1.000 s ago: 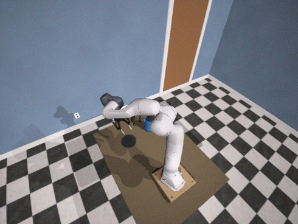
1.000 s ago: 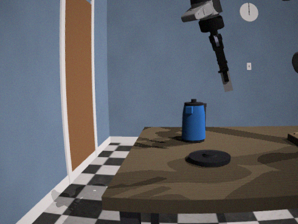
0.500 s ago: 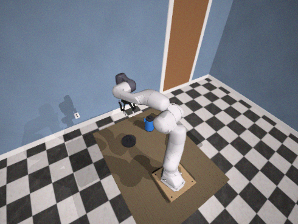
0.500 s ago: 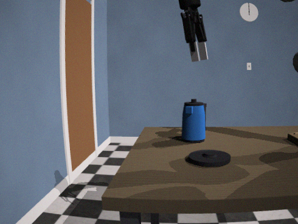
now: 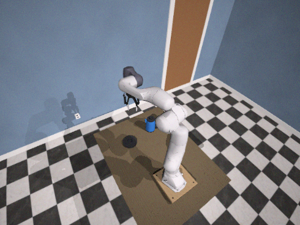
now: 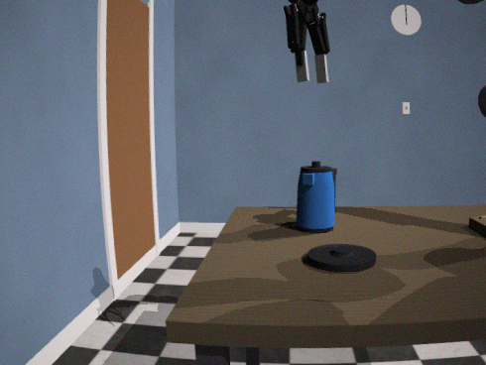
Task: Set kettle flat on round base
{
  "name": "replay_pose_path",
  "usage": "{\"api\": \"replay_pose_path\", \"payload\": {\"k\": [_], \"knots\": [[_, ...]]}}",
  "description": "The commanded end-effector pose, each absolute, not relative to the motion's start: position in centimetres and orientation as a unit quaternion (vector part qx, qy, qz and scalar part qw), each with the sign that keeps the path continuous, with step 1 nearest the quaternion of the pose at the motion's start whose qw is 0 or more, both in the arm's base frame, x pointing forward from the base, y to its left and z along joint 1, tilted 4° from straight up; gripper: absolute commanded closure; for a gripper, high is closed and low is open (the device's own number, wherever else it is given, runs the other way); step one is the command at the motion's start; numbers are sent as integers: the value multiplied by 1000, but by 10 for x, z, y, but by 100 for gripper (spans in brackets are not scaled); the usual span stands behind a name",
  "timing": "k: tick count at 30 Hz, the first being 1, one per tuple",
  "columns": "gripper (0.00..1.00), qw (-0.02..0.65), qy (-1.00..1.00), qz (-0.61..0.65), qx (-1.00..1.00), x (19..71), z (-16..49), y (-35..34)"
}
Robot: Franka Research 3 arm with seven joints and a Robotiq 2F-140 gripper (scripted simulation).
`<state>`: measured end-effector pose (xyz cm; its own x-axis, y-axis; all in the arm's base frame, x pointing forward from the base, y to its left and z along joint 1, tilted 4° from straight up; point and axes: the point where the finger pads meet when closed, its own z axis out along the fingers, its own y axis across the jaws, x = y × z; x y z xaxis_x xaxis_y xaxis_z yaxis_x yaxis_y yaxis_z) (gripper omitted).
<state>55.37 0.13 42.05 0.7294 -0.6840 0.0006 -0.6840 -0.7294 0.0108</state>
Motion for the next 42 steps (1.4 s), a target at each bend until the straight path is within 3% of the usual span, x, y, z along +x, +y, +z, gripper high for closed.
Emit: {"api": "replay_pose_path", "payload": {"k": [1,17,42], "knots": [[53,0,-383,0,924,554,424,0],[53,0,-428,4,904,556,416,-20],[53,-13,-752,21,658,525,344,-192]]}}
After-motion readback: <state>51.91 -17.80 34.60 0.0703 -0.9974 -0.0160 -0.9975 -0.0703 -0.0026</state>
